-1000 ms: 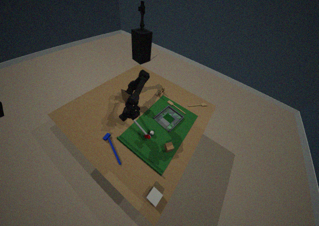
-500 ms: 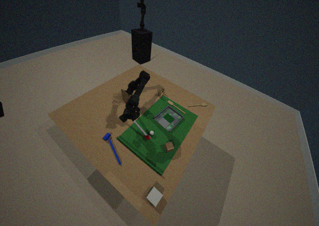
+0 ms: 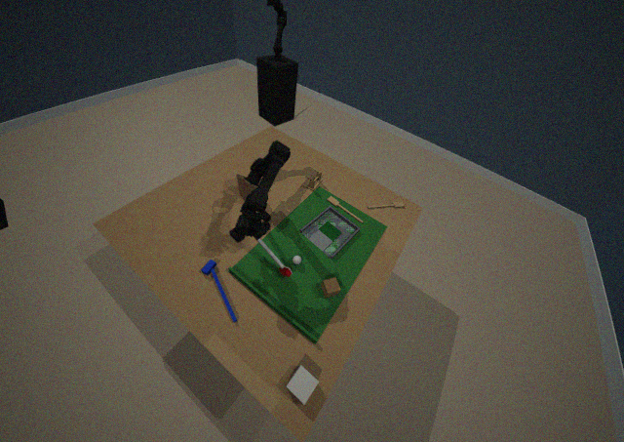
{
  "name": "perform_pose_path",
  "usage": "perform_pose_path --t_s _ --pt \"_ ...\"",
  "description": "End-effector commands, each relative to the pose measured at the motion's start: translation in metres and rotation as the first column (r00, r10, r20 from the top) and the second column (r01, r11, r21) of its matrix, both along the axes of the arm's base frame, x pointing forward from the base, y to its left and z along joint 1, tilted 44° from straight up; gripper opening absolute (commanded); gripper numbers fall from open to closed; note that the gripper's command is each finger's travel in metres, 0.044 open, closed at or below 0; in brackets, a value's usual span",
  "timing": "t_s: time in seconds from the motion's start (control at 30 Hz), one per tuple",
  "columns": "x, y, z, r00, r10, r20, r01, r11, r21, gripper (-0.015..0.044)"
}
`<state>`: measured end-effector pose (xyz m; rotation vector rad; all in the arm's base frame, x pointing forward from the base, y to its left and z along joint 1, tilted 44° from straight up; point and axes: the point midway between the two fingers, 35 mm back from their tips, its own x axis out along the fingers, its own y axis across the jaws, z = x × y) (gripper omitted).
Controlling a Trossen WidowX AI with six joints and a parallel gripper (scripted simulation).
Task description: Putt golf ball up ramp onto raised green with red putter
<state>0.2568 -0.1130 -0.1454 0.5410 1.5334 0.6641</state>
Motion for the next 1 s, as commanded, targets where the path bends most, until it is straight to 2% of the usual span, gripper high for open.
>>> perform_pose_path --t_s 0.0,0.3,0.67,0.97 --pt "0.001 -0.008 -0.006 1.000 -0.003 0.005 0.003 1.000 -0.005 0.0000" --pt "0.000 -0.004 -0.003 1.000 -0.002 0.001 0.002 1.000 0.000 0.0000" --pt "-0.006 0.091 0.087 1.000 -0.003 0.002 0.003 1.000 0.003 0.0000" --pt "-0.004 0.082 0.098 1.000 -0.003 0.002 0.003 1.000 0.001 0.0000"
